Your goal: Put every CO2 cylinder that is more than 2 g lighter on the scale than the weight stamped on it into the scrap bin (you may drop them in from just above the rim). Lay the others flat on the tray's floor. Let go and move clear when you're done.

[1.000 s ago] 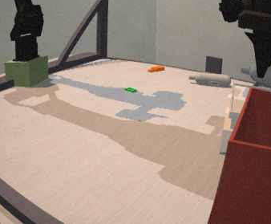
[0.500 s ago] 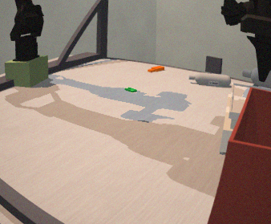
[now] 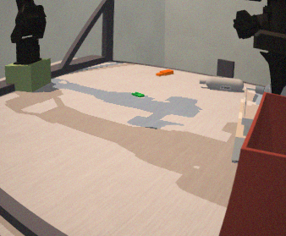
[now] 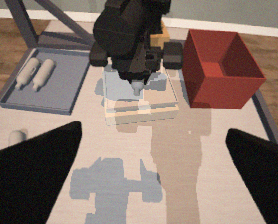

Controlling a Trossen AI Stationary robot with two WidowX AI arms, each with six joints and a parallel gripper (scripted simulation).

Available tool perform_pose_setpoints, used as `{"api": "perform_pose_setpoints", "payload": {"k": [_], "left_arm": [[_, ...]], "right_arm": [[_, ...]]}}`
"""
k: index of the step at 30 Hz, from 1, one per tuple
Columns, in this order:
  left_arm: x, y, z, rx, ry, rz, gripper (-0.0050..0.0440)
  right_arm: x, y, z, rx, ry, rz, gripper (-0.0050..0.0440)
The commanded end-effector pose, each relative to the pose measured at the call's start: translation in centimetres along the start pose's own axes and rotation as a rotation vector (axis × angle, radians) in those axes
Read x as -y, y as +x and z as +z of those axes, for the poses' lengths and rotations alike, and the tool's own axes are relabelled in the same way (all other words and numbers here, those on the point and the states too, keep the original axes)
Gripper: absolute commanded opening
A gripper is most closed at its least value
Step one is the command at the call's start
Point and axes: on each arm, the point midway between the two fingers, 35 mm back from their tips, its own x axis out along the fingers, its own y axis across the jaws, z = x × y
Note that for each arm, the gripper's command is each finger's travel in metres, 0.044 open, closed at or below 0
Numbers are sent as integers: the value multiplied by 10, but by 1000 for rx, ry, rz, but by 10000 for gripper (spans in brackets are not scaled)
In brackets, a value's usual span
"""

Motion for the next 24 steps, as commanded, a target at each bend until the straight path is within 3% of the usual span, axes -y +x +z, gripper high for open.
{"api": "perform_pose_setpoints", "payload": {"k": [1,7,8,9,11,17,22,24], "left_arm": [[-1,-6,11,31,-4,-1,-50],[0,-6,8,29,-4,-3,-50],[0,-6,8,29,-4,-3,24],[0,-6,8,29,-4,-3,48],[0,-6,8,29,-4,-3,48],[0,-6,8,29,-4,-3,192],[0,-6,8,29,-4,-3,194],[0,-15,11,48,-6,-4,242]], "right_arm": [[0,-3,5,15,0,-1,440],[0,-3,5,15,0,-1,440],[0,-3,5,15,0,-1,440],[0,-3,5,15,0,-1,440],[0,-3,5,15,0,-1,440],[0,-3,5,15,0,-1,440],[0,-3,5,15,0,-1,440],[0,-3,5,15,0,-1,440]]}}
